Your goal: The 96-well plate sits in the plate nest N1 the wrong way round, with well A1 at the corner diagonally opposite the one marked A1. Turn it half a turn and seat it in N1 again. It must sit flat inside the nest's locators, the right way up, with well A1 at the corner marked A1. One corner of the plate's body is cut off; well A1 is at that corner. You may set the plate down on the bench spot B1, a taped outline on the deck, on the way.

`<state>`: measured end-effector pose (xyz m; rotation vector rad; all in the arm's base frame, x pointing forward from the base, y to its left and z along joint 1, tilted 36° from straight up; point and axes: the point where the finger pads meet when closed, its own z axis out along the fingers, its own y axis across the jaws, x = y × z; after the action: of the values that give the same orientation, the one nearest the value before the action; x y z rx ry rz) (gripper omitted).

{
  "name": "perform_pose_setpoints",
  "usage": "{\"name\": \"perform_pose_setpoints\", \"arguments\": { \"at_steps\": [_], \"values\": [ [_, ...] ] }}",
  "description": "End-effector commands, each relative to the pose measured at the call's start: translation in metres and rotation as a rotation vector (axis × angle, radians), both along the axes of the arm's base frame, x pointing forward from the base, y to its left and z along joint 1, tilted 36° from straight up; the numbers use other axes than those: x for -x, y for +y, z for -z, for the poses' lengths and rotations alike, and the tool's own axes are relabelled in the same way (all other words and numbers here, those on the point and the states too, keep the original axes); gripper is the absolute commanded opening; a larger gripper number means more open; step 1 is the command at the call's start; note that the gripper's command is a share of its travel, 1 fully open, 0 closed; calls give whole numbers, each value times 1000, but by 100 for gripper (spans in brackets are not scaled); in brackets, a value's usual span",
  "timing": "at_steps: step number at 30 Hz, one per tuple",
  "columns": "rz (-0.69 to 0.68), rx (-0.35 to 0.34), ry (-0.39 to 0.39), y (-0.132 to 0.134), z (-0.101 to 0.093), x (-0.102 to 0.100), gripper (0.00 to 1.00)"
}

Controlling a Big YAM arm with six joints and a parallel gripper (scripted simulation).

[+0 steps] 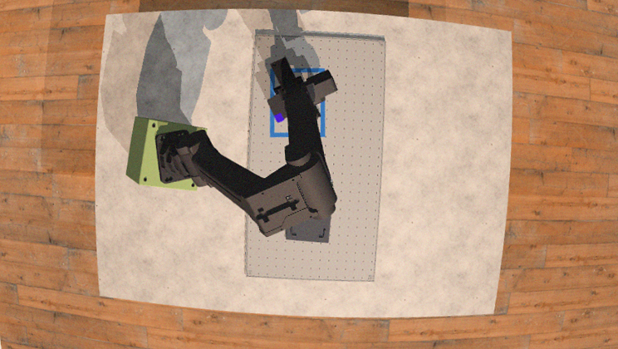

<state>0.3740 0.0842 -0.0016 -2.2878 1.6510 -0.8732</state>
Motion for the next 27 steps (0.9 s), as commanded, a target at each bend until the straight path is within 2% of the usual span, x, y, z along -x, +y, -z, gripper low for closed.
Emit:
{"name": "perform_pose_setpoints", "arguments": {
  "at_steps": [1,10,11,27],
  "values": [
    [-7,-9,-16,4,-4,-4,100],
    [-7,-9,-16,4,-4,-4,100],
    [-7,-9,-16,4,-4,-4,0],
    [-7,-9,-16,4,-4,-4,0]
  ]
}}
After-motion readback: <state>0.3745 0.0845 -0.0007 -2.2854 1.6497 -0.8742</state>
